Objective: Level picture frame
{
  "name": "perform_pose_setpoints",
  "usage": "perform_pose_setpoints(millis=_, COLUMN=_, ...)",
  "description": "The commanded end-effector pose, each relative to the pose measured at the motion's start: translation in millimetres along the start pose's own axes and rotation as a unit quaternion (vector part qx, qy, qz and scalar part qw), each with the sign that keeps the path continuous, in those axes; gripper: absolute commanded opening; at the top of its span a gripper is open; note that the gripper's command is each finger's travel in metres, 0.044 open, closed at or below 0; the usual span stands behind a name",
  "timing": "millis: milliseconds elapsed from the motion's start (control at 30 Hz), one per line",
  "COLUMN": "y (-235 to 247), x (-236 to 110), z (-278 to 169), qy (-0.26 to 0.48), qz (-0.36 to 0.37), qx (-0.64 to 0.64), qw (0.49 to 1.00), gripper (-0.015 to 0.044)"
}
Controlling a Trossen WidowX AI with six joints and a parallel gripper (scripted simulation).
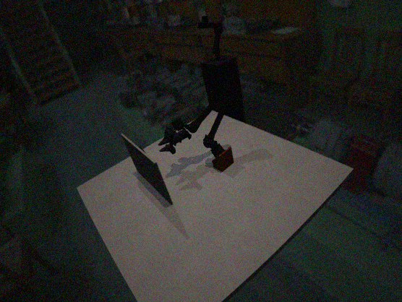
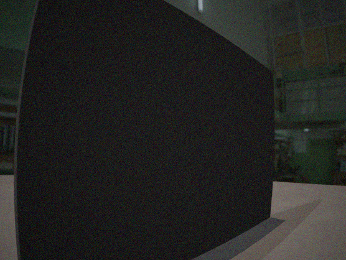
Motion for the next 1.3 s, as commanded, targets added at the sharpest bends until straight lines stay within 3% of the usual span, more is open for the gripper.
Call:
perform_pose_setpoints(millis=0, y=-0.5, x=26.2, z=0.9, qy=0.000, qz=-0.001, qx=0.000, qw=1.000, gripper=0.0260)
perform_pose_setpoints(millis=167, y=-1.3, x=57.8, z=-5.2, qy=0.000, qz=-0.001, qx=0.001, qw=1.000, gripper=0.0260)
perform_pose_setpoints(millis=767, y=-1.3, x=59.8, z=-5.5, qy=0.000, qz=-0.001, qx=0.001, qw=1.000, gripper=0.0260)
perform_pose_setpoints(millis=1267, y=-0.9, x=81.2, z=-4.3, qy=-0.001, qz=-0.001, qx=0.001, qw=1.000, gripper=0.0260)
Point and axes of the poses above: the point midway between the two fingers, 35 mm back from their tips, its own x axis out along the fingers, its own y axis across the jaws, z = x × y, the point moved 2 cm from there along -x, back along the fingers, and after that the axes turned 15 degrees about x, right-handed, at the moved point
